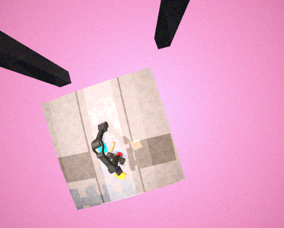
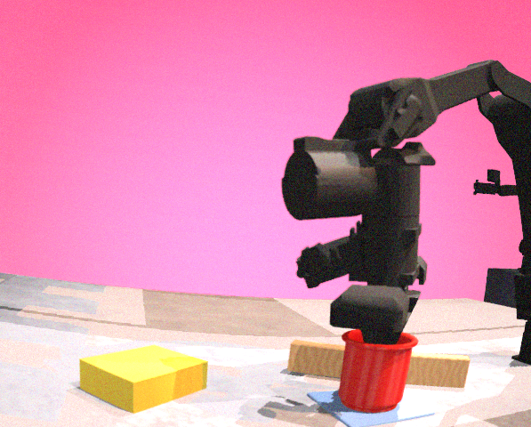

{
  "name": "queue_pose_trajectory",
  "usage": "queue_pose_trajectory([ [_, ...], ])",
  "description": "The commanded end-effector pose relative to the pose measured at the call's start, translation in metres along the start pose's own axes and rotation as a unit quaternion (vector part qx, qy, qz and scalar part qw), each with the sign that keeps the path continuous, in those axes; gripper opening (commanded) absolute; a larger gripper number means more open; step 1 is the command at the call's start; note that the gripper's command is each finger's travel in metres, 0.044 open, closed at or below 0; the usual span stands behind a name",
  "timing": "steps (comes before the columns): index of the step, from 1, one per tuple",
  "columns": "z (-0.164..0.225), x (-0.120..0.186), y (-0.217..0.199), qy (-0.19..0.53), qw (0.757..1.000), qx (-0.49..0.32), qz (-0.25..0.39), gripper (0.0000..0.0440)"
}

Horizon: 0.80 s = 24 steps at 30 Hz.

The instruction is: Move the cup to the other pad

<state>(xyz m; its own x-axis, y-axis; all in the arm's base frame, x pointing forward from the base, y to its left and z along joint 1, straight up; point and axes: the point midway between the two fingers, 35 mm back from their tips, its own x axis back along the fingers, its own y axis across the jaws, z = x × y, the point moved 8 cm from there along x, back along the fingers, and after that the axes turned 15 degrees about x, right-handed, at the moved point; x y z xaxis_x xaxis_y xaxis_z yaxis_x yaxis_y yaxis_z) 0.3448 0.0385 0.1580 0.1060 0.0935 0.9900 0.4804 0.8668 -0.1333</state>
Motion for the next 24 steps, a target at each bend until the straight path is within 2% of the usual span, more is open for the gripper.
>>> queue_pose_trajectory([
  [1,0.000,-0.010,0.001,0.002,1.000,0.013,0.002,0.0168],
  [6,0.001,-0.020,0.001,0.000,0.999,0.035,0.004,0.0046],
  [8,0.002,-0.021,0.000,-0.001,0.999,0.040,0.005,0.0018],
  [24,0.006,0.002,-0.012,-0.007,1.000,0.027,-0.002,0.0009],
])
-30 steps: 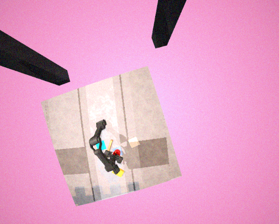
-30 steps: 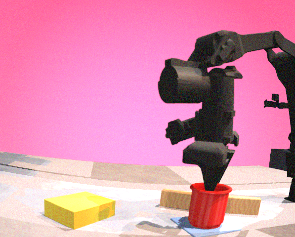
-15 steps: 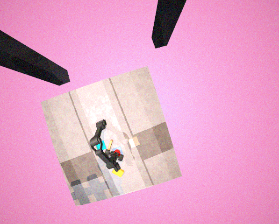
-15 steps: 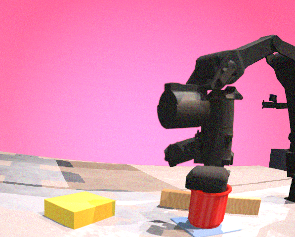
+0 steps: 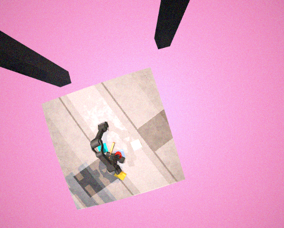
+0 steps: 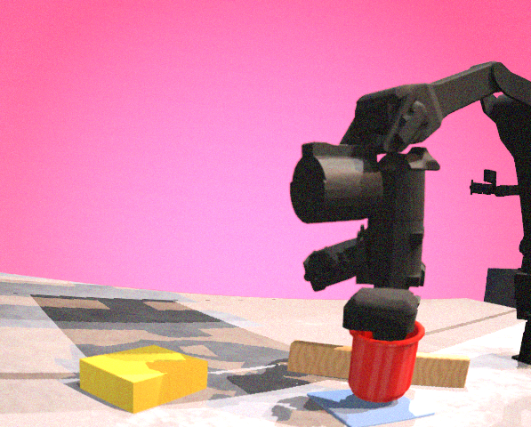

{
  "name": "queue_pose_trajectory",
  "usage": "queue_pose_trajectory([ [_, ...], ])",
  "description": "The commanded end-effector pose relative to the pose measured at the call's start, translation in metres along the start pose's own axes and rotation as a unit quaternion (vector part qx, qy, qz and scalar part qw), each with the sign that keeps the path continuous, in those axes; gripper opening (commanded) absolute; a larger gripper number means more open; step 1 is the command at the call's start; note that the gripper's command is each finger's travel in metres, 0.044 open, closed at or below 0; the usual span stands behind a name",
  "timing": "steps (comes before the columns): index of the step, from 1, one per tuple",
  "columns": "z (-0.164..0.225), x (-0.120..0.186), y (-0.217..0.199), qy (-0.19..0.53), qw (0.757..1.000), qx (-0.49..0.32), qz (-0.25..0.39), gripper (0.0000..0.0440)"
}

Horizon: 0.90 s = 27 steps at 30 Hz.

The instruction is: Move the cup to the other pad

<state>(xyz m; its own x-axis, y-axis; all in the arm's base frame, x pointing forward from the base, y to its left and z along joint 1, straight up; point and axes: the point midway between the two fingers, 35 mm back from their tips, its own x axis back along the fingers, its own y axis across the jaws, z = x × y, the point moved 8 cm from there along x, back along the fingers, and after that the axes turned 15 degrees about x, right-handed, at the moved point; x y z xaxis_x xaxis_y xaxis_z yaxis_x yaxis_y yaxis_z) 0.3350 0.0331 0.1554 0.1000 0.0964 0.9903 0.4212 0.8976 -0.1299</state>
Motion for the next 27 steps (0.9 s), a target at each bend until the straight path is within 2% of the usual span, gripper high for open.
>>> queue_pose_trajectory([
  [1,0.001,0.009,-0.005,-0.005,1.000,-0.010,-0.003,0.0009],
  [14,0.003,0.048,-0.032,-0.021,0.998,-0.062,-0.025,0.0000],
  [27,-0.003,0.060,-0.064,-0.044,0.992,-0.112,-0.041,0.0000],
])
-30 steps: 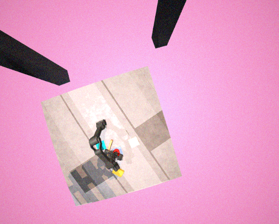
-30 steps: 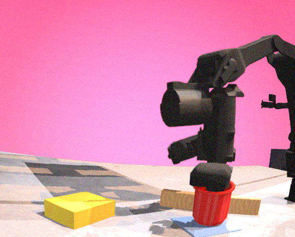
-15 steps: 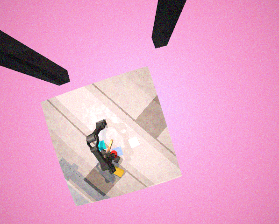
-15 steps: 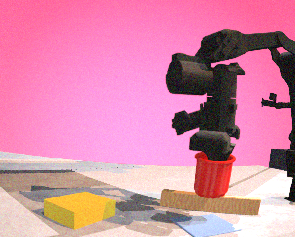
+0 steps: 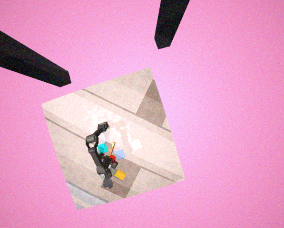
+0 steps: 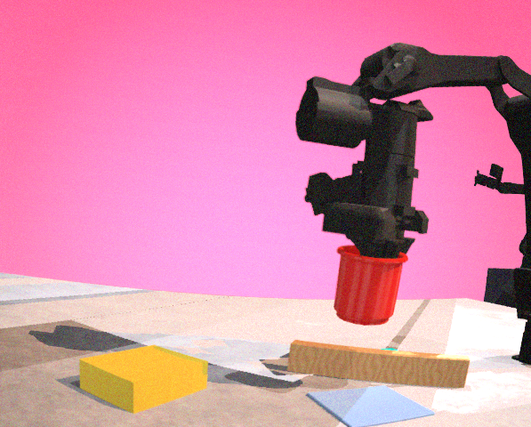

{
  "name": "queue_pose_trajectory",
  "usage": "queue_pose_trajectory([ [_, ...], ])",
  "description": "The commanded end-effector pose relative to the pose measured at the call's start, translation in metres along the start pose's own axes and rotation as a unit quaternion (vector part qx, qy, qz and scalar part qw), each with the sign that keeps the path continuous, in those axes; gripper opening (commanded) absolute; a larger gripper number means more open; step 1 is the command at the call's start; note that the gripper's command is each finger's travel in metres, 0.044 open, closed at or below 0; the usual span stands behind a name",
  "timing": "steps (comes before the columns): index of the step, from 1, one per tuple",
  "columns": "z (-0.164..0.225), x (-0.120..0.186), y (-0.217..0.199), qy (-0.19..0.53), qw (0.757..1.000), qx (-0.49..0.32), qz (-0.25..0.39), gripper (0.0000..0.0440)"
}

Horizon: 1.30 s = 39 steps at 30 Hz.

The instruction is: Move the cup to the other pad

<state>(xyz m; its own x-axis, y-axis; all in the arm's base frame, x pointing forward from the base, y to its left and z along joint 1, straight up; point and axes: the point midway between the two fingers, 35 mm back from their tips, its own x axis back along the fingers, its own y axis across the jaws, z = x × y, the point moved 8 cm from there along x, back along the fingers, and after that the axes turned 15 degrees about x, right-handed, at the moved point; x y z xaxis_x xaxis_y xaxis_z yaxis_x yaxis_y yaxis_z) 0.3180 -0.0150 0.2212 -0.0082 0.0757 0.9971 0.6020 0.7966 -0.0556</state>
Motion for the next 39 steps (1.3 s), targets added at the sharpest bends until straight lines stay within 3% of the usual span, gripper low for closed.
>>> queue_pose_trajectory([
  [1,-0.002,0.002,-0.007,-0.004,1.000,-0.012,-0.005,0.0000],
  [21,-0.011,-0.003,-0.056,-0.032,0.996,-0.078,-0.018,0.0000],
  [39,-0.007,-0.024,-0.092,-0.046,0.991,-0.125,-0.020,0.0000],
])
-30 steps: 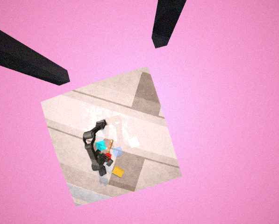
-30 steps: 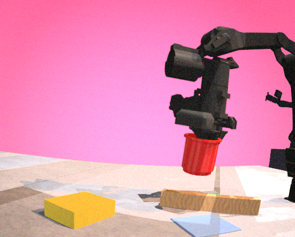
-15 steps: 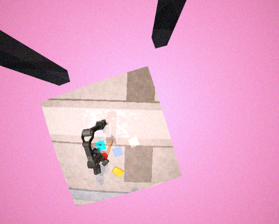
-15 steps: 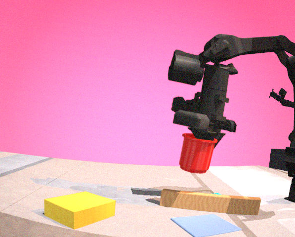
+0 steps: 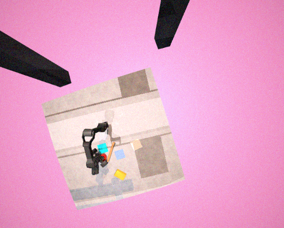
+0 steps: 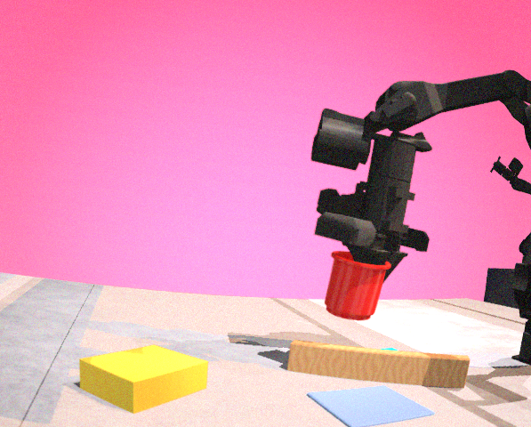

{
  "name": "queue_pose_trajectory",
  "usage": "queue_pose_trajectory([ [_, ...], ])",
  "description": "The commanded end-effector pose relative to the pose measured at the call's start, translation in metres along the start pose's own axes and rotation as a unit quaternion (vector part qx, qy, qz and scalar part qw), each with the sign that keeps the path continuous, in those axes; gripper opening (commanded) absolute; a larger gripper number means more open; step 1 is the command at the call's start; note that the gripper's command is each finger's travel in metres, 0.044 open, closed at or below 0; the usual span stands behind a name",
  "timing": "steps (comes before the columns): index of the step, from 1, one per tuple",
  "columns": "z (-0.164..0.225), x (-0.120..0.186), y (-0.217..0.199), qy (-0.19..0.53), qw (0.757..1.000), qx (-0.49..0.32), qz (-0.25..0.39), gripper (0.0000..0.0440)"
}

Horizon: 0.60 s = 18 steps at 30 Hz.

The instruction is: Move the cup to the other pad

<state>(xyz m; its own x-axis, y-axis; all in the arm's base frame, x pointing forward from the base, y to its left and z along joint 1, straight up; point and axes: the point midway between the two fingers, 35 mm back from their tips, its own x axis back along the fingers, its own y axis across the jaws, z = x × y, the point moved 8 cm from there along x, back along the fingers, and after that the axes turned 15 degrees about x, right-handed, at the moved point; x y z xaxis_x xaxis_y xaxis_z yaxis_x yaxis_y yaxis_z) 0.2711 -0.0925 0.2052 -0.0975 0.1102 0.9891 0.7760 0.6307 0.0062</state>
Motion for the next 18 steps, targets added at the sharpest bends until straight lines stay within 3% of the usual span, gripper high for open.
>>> queue_pose_trajectory([
  [1,0.001,-0.004,-0.005,-0.002,1.000,-0.004,-0.001,0.0000],
  [18,0.022,-0.038,-0.030,-0.001,1.000,-0.030,0.003,0.0000],
])
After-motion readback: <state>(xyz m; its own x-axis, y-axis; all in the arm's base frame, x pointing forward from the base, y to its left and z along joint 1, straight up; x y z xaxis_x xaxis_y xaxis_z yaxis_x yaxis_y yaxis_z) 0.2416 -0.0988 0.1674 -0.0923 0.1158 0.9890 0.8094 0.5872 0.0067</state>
